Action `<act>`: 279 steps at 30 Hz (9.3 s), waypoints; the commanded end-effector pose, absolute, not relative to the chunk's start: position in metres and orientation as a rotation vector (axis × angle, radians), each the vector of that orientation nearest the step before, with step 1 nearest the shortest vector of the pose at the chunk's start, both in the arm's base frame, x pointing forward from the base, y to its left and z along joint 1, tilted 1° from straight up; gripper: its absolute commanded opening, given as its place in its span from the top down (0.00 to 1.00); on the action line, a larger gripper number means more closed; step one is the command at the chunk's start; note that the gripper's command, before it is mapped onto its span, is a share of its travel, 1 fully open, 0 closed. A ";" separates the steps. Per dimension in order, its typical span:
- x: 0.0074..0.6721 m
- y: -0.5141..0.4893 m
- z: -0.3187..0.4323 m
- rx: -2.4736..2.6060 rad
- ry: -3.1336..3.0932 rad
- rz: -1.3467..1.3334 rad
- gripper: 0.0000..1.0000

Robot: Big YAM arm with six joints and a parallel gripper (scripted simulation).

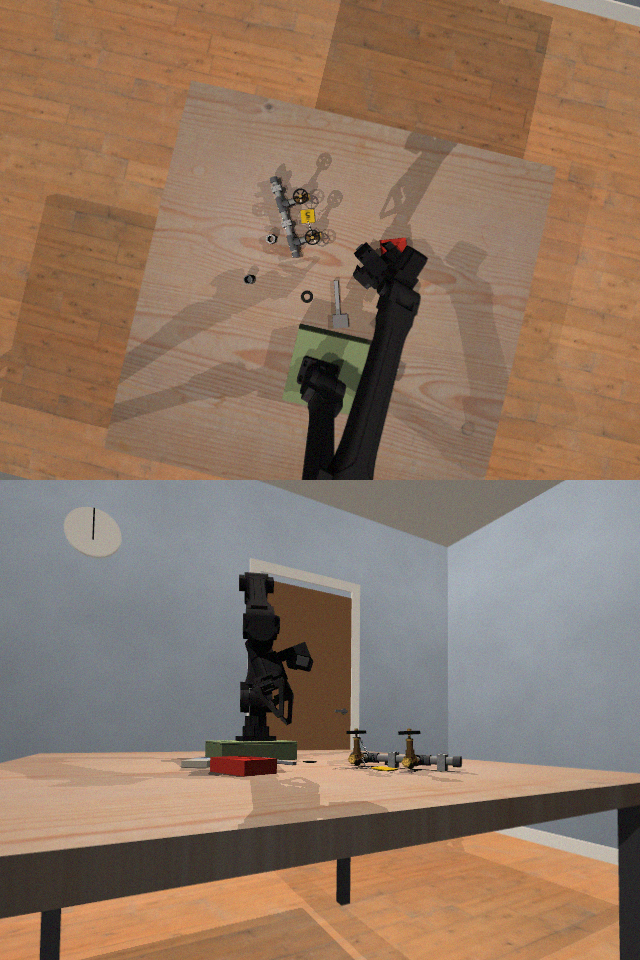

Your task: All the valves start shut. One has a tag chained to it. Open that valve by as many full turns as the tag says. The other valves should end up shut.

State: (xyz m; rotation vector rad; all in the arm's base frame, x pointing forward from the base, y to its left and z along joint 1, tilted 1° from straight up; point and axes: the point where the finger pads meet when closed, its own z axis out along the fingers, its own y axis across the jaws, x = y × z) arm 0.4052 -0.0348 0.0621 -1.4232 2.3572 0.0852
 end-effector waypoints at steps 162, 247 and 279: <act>0.422 0.158 0.109 1.471 2.750 0.059 0.00; 0.413 0.155 0.037 2.001 2.376 0.081 1.00; 0.413 0.155 0.037 1.554 2.681 0.071 1.00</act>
